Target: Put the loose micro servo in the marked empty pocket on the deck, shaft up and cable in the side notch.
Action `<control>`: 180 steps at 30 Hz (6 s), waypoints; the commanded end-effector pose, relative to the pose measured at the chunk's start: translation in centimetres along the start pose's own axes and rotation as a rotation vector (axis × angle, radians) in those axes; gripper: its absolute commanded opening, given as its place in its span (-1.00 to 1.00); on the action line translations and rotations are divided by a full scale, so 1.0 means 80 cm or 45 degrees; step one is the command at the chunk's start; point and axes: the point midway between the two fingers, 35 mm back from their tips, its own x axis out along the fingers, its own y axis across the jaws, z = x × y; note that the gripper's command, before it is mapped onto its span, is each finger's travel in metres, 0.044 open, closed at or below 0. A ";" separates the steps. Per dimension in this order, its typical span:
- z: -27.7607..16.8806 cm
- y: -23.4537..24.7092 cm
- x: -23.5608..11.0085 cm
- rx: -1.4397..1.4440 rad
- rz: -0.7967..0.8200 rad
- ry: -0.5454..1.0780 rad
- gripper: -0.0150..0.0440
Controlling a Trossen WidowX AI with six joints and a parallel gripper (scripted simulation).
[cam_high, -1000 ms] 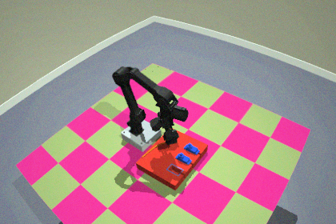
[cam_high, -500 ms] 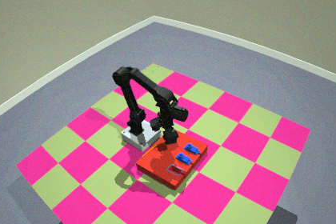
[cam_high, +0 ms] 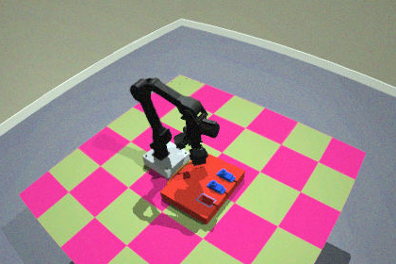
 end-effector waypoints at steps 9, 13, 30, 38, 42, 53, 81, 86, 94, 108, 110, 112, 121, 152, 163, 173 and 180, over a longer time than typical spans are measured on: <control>-0.012 0.014 -0.004 0.000 0.011 0.007 -0.49; -0.025 0.029 -0.004 0.000 0.012 0.008 -0.49; -0.010 0.066 -0.004 0.000 0.015 0.007 -0.49; 0.019 0.092 -0.004 -0.001 0.018 0.004 -0.49; 0.034 0.105 -0.005 -0.001 0.019 0.002 -0.49; 0.078 0.142 -0.005 -0.001 0.022 -0.002 -0.49; 0.084 0.147 -0.005 -0.943 0.021 -0.011 -0.49; 0.084 0.147 -0.005 -1.163 0.020 -0.013 -0.49; 0.084 0.147 -0.005 -1.515 0.019 -0.016 -0.49; 0.084 0.147 -0.005 -2.132 0.015 -0.021 -0.49; 0.084 0.147 -0.005 -2.220 0.015 -0.022 -0.49; 0.084 0.147 -0.005 -2.308 0.014 -0.023 -0.49; 0.084 0.147 -0.005 -2.704 0.011 -0.026 -0.49; 0.024 0.217 -0.008 -2.902 0.018 -0.031 -0.49; -0.005 0.250 -0.010 -2.902 0.022 -0.033 -0.49; -0.005 0.251 0.002 -2.902 0.023 -0.033 -0.49; -0.005 0.251 0.015 -2.902 0.023 -0.033 -0.49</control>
